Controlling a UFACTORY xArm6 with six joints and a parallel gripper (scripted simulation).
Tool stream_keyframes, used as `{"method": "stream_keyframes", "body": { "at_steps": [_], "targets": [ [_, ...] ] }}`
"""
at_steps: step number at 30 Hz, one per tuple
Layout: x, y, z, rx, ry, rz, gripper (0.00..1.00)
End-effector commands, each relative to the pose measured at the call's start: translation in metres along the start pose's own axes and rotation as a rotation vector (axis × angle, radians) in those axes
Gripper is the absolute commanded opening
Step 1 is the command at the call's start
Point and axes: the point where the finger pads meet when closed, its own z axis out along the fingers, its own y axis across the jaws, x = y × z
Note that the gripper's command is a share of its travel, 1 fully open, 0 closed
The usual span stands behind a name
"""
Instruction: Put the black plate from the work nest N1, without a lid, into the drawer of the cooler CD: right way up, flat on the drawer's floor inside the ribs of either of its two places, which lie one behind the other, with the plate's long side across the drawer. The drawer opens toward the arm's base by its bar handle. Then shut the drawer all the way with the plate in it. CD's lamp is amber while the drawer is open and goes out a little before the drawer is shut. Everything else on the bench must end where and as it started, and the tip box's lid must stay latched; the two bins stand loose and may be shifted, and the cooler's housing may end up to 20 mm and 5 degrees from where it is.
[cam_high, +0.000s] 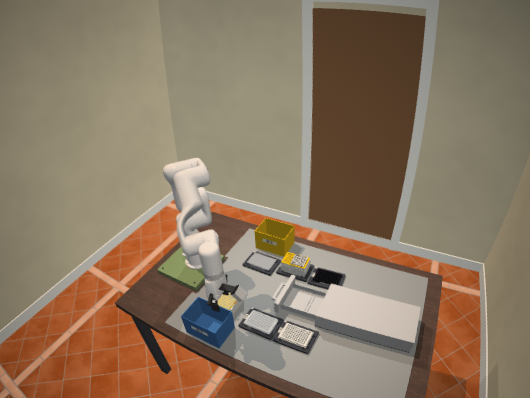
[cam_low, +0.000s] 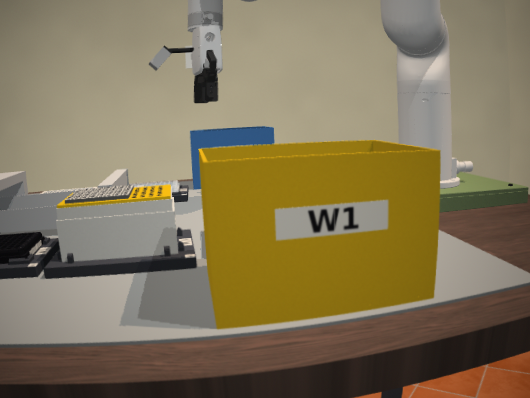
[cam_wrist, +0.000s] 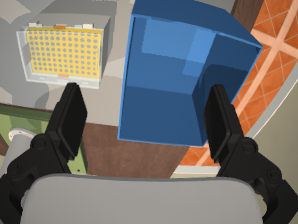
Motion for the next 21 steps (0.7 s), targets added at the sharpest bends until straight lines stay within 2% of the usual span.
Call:
{"method": "stream_keyframes", "body": {
  "at_steps": [1, 13, 21],
  "targets": [
    [0.008, -0.006, -0.004, -0.001, 0.0, 0.016, 1.0],
    [0.043, -0.048, -0.015, 0.002, -0.002, 0.032, 1.0],
    [0.057, -0.068, -0.02, 0.004, -0.005, 0.048, 1.0]
  ]
}}
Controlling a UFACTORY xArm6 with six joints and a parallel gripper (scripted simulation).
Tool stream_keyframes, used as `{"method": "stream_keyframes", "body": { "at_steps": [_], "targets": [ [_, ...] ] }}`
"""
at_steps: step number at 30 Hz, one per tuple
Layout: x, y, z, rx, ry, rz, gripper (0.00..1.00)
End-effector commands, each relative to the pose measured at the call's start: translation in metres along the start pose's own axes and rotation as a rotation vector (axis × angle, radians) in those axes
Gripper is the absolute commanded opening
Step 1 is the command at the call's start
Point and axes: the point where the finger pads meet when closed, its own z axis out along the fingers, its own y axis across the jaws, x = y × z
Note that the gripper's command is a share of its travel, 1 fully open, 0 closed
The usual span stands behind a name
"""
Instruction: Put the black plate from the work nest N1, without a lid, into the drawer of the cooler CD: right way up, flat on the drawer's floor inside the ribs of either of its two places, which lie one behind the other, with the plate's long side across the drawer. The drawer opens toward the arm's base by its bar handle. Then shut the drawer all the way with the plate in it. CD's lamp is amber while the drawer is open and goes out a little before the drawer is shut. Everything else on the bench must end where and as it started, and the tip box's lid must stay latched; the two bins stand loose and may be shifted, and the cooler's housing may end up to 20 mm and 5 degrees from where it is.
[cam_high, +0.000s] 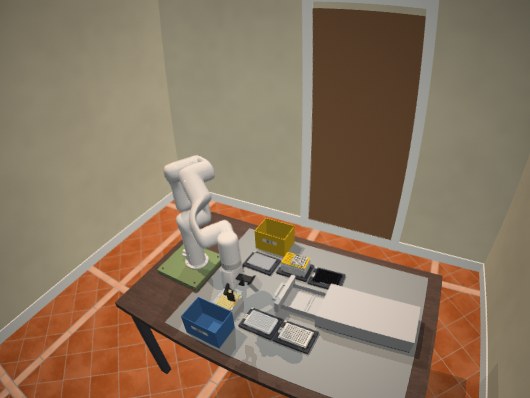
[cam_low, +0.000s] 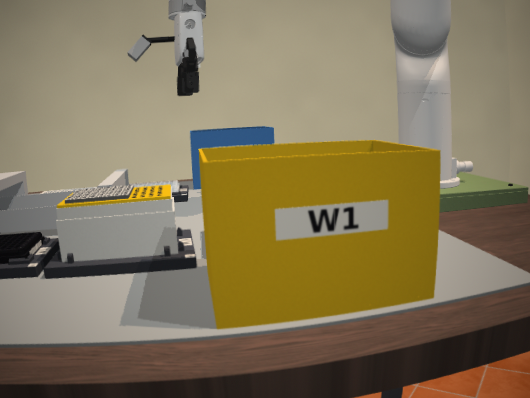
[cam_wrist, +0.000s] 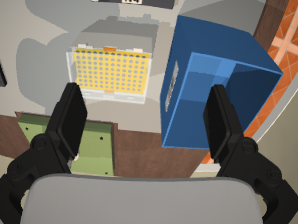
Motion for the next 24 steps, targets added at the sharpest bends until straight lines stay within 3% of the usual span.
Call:
{"method": "stream_keyframes", "body": {
  "at_steps": [1, 24],
  "targets": [
    [0.011, -0.016, -0.006, -0.003, 0.003, 0.003, 1.0],
    [0.046, -0.095, -0.025, 0.001, -0.006, 0.051, 1.0]
  ]
}}
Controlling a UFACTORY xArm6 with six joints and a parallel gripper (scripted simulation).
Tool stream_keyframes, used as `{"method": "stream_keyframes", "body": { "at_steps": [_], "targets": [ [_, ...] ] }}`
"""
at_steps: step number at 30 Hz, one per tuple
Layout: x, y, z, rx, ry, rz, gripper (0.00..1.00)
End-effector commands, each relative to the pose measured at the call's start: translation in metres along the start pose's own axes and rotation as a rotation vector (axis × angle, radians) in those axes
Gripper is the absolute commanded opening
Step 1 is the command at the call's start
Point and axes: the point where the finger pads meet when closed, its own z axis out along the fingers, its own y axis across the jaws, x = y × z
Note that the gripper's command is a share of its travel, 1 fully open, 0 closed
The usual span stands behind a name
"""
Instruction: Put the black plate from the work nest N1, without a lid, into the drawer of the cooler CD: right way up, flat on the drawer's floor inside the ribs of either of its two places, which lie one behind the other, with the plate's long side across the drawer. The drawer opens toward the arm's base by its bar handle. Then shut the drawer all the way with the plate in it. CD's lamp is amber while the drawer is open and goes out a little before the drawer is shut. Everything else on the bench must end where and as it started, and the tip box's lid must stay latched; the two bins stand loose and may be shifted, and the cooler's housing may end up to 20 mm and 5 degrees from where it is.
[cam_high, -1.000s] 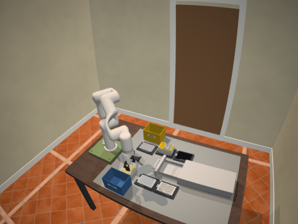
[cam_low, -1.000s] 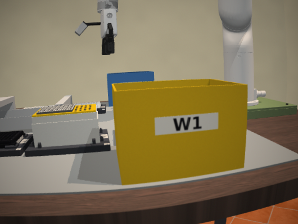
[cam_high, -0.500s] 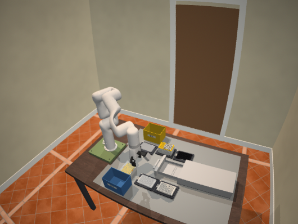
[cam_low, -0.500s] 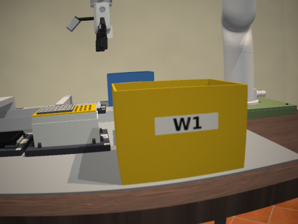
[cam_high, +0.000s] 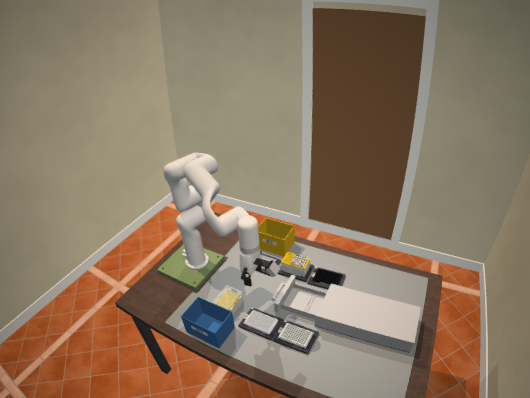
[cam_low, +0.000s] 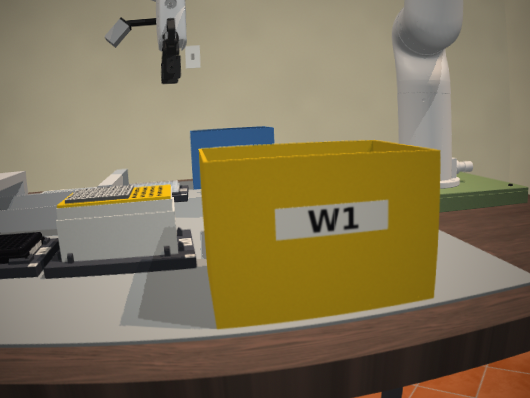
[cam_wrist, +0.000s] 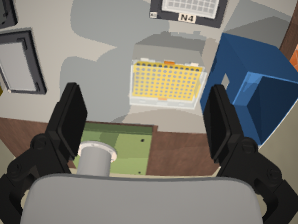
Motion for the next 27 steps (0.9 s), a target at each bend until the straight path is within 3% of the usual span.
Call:
{"method": "stream_keyframes", "body": {
  "at_steps": [1, 27],
  "targets": [
    [0.006, -0.017, -0.006, -0.003, 0.0, 0.02, 1.0],
    [0.018, -0.112, -0.027, -0.005, -0.01, 0.069, 1.0]
  ]
}}
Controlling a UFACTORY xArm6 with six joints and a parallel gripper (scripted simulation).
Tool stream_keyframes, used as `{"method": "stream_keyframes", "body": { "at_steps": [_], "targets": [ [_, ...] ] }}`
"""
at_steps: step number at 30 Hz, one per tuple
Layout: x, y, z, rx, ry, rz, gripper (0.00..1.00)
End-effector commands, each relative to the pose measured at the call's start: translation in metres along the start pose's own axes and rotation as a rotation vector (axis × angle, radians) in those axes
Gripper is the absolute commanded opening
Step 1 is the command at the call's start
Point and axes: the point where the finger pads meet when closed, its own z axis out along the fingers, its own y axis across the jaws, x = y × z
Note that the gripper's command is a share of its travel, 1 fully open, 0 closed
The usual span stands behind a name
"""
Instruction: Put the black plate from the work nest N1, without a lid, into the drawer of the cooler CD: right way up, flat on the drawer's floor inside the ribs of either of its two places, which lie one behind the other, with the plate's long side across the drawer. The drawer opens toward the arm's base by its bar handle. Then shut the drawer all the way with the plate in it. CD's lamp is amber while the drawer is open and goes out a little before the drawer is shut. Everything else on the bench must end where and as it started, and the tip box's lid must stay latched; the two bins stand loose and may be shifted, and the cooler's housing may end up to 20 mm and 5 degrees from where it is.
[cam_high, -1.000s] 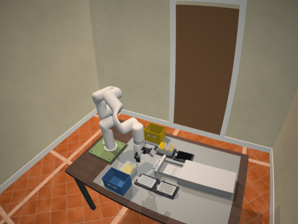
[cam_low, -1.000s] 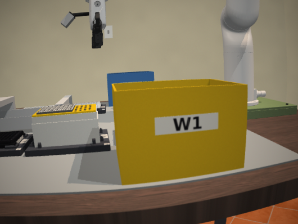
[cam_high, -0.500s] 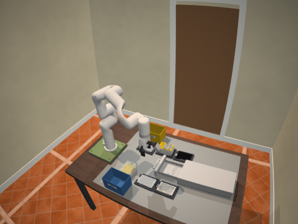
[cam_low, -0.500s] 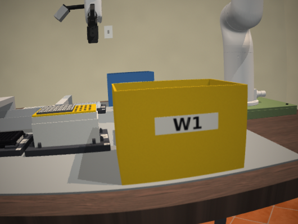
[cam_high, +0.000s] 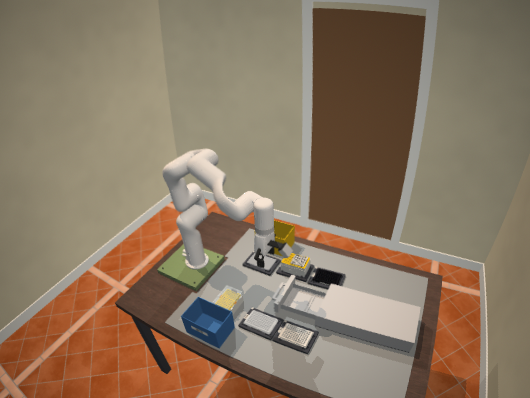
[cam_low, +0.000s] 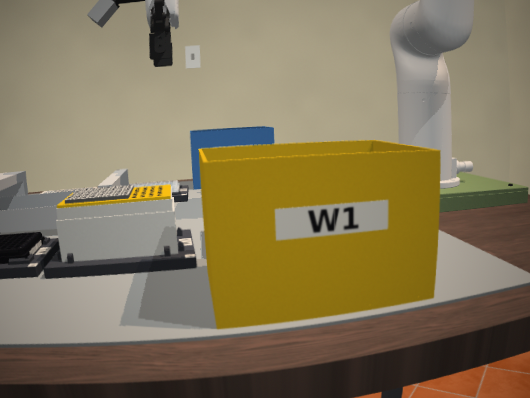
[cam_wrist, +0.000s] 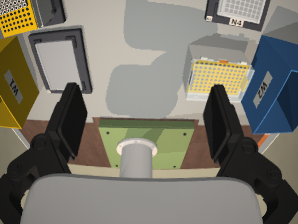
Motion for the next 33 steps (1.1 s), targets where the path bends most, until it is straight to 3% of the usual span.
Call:
{"method": "stream_keyframes", "body": {
  "at_steps": [1, 3, 20, 33],
  "targets": [
    [0.0, -0.019, -0.006, -0.002, 0.003, 0.011, 1.0],
    [0.0, -0.028, -0.008, -0.002, 0.003, 0.011, 1.0],
    [0.0, -0.028, -0.008, -0.002, 0.003, 0.011, 1.0],
    [0.04, -0.061, 0.009, -0.002, 0.003, -0.03, 1.0]
  ]
}}
